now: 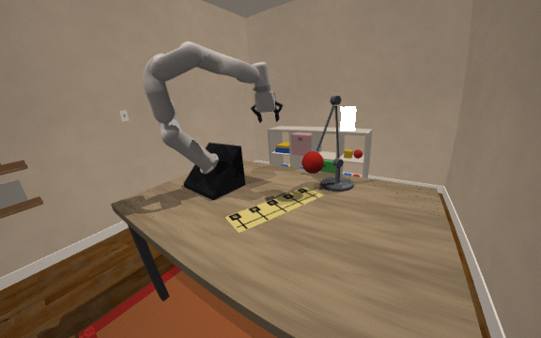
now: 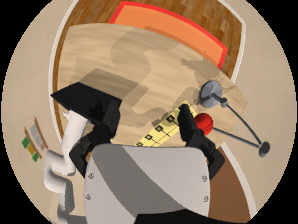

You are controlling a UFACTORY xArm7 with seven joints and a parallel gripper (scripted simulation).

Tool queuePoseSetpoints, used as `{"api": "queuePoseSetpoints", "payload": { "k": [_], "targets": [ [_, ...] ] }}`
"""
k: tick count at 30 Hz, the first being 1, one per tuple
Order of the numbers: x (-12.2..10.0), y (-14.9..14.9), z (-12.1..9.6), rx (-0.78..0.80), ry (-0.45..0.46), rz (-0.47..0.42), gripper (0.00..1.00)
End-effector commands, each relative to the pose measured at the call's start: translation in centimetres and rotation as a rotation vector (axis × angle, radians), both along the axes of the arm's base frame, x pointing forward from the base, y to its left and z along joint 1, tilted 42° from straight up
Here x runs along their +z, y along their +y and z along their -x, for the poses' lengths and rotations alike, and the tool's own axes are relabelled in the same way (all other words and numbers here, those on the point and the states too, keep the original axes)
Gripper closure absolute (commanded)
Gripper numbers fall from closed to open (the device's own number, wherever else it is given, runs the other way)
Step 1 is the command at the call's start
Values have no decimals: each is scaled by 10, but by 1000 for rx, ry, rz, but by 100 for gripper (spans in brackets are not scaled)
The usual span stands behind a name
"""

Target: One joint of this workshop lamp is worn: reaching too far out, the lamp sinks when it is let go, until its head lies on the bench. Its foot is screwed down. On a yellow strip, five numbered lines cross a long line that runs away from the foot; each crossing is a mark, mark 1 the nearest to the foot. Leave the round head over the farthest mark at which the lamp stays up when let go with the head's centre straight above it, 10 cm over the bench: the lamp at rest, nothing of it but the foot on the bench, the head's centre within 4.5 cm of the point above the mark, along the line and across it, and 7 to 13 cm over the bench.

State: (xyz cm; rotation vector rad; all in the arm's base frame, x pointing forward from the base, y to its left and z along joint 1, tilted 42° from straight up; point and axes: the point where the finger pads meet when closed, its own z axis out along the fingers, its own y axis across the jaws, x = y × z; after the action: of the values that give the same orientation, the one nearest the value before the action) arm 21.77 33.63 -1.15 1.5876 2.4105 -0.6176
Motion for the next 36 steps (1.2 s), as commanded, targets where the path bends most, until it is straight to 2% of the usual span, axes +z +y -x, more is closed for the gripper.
{"api": "queuePoseSetpoints", "payload": {
  "k": [1,4,19,21,36],
  "targets": [
    [3,0,-9,82,9,-2,0],
    [3,0,-11,104,12,-1,0],
    [8,4,-46,409,45,14,0],
    [8,4,-46,409,45,14,0],
    [12,18,-78,715,79,28,0]
  ]
}}
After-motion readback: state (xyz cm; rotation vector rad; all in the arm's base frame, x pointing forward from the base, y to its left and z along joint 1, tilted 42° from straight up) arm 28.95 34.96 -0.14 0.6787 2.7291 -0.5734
